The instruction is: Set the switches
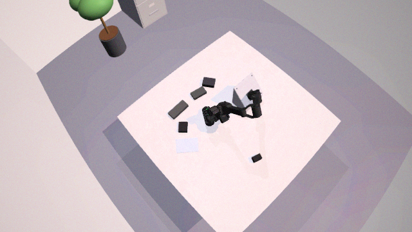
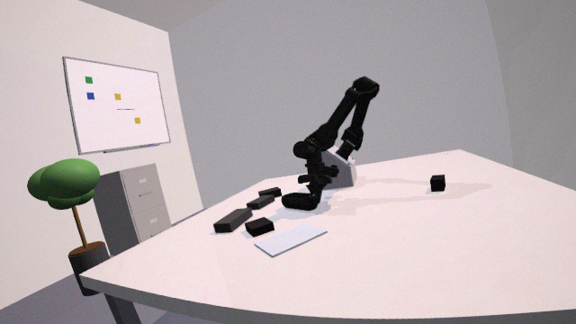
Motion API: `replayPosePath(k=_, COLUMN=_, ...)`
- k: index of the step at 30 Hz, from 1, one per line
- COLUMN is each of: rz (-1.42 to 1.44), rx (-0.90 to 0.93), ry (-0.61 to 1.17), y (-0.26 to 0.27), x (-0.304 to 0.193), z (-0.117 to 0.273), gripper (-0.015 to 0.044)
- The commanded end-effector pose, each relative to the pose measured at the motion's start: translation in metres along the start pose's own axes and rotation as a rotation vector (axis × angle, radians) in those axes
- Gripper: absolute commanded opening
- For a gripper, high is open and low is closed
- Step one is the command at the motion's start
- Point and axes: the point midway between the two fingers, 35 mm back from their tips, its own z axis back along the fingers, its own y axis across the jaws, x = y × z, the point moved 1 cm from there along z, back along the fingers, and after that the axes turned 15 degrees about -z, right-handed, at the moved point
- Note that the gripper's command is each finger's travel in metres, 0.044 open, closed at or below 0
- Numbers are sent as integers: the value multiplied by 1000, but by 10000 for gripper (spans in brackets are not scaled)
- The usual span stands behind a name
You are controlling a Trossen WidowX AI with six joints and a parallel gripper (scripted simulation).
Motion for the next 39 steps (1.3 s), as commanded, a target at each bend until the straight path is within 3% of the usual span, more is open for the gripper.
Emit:
replayPosePath(k=1, rz=18, rx=-12, ry=0, y=-7, x=2, z=-2, gripper=0)
replayPosePath(k=27, rz=18, rx=-12, ry=0, y=-7, x=2, z=-2, gripper=0)
replayPosePath(k=34, rz=16, rx=-9, ry=2, y=43, x=-12, z=66, gripper=0)
replayPosePath(k=39, rz=16, rx=-9, ry=1, y=45, x=-12, z=68, gripper=0)
